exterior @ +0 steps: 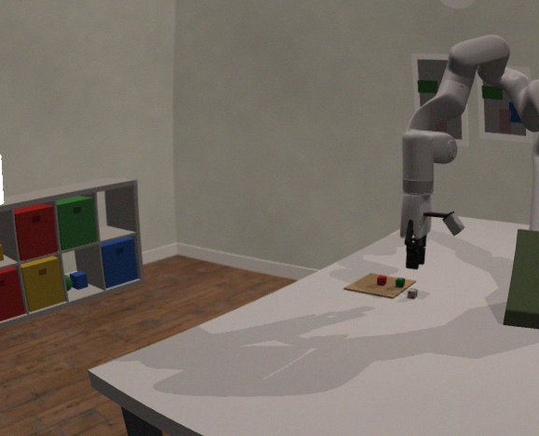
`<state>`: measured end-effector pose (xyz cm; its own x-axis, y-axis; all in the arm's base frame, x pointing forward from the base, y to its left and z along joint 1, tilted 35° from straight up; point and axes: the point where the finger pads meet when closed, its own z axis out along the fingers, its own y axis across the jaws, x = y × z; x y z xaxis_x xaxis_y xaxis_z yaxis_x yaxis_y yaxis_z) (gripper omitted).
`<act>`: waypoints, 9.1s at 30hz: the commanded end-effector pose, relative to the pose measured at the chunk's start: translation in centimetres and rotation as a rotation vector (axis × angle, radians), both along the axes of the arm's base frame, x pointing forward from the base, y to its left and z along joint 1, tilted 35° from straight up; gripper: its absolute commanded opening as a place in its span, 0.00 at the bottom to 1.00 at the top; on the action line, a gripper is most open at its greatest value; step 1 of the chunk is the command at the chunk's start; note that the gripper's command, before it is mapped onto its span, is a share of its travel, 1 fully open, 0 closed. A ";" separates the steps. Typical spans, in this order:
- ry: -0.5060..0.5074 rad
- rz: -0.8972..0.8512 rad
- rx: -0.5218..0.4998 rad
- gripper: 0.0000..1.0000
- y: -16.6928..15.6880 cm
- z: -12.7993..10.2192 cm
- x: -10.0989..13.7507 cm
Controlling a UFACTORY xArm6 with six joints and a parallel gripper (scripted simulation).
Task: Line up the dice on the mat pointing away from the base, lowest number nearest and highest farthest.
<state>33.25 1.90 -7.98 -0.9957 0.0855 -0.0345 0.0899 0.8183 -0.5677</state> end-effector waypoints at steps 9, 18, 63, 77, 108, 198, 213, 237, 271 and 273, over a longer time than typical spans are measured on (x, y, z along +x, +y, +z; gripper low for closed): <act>-0.003 0.001 0.000 0.36 0.1 0.0 0.0; -0.003 0.001 0.000 0.36 0.1 0.0 0.0; -0.003 0.001 0.000 0.36 -1.7 -2.5 0.0; -0.003 0.001 0.000 0.36 -2.6 -3.8 -0.1; -0.003 0.001 0.000 0.36 -2.9 -4.3 -0.1; -0.003 0.001 0.000 0.36 -3.7 -5.5 0.0; -0.003 0.001 0.000 0.36 -4.2 -6.3 0.0; -0.003 0.001 0.000 0.36 -4.2 -6.3 0.0; -0.003 0.001 0.000 0.15 -4.2 -6.3 0.0; -0.003 0.001 0.000 0.15 -4.2 -6.3 0.0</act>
